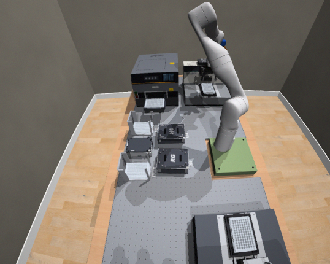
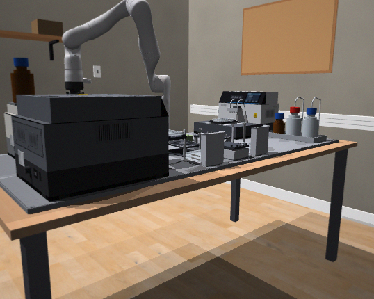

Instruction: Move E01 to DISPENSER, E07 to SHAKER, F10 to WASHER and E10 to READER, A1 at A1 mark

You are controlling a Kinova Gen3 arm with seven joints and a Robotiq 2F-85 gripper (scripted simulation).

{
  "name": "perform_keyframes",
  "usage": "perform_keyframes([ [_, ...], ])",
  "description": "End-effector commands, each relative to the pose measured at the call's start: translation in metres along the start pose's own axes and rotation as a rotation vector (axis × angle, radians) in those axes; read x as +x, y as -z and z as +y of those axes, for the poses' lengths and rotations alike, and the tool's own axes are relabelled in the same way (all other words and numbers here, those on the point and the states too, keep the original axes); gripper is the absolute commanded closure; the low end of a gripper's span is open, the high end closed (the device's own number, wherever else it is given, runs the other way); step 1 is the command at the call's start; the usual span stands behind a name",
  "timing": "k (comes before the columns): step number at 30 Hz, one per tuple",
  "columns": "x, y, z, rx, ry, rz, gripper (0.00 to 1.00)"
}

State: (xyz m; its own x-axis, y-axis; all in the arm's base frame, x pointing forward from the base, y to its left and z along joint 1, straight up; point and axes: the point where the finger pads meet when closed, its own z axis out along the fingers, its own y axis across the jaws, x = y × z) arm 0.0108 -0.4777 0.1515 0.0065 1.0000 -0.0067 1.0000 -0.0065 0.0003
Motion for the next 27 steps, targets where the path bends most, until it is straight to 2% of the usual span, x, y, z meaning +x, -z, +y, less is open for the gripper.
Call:
perform_keyframes([
  [1,0.000,-0.002,0.000,0.000,0.000,-0.002,0.00],
  [27,0.000,-0.032,0.000,0.000,0.000,-0.002,0.00],
])
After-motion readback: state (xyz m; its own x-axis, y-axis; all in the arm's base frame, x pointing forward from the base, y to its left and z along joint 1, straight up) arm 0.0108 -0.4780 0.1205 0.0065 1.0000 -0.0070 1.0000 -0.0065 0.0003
